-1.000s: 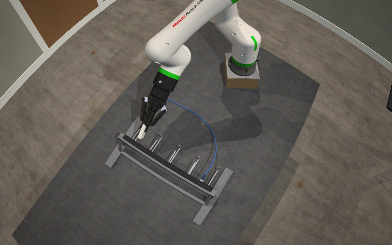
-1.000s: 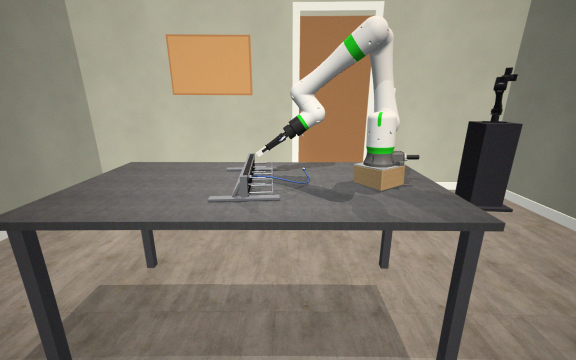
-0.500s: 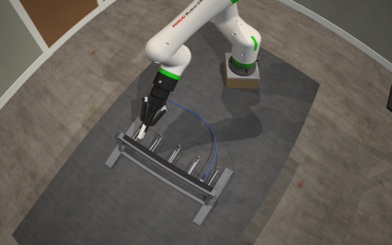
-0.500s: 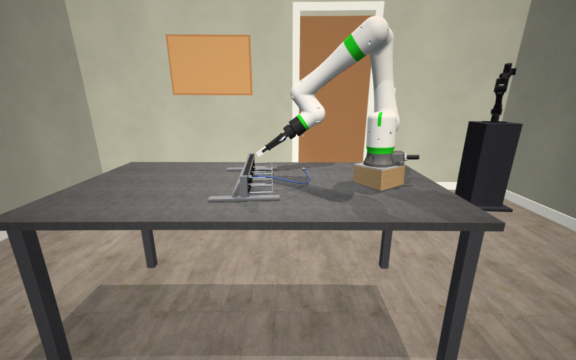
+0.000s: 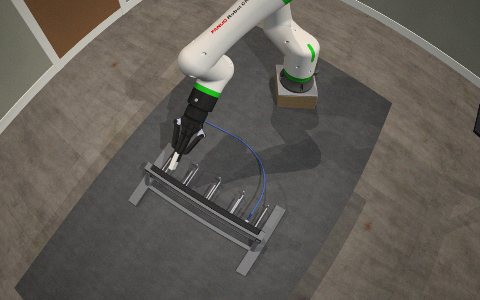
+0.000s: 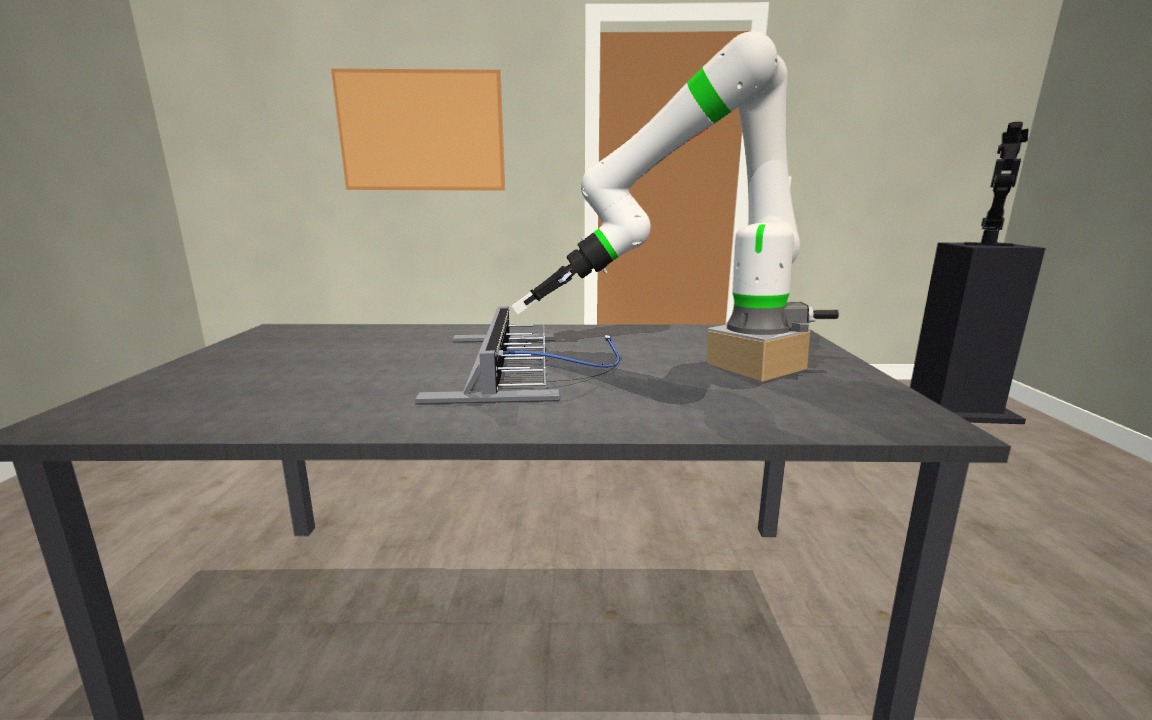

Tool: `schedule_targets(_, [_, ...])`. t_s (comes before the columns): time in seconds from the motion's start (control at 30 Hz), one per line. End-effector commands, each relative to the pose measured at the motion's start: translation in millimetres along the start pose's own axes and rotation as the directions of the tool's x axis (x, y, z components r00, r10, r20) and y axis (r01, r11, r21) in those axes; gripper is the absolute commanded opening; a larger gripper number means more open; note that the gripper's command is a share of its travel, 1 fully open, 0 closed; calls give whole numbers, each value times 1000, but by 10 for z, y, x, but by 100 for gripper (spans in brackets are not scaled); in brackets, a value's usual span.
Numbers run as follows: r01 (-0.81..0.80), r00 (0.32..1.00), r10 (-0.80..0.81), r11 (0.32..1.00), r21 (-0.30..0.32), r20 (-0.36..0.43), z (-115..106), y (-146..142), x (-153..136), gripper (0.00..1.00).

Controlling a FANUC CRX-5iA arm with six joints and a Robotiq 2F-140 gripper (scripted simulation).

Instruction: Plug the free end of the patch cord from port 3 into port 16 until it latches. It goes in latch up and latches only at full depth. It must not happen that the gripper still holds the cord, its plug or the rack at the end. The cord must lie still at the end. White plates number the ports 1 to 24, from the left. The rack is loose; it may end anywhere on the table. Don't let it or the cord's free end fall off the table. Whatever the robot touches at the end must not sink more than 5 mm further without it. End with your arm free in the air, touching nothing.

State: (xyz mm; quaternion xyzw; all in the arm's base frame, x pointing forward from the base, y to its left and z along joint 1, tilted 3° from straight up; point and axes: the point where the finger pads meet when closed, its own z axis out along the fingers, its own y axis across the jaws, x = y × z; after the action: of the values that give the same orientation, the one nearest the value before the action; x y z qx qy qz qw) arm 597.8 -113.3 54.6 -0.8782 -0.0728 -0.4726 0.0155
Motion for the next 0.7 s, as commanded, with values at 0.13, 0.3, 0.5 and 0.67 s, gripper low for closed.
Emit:
schedule_targets(0.13, [0, 1000, 0, 1000, 0, 0, -135, 1, 2, 0])
schedule_targets(0.3, [0, 1000, 0, 1000, 0, 0, -401, 1, 2, 0])
schedule_targets(0.5, [0, 1000, 0, 1000, 0, 0, -872, 1, 2, 0])
schedule_targets(0.67, [0, 1000, 0, 1000, 0, 0, -1189, 1, 2, 0])
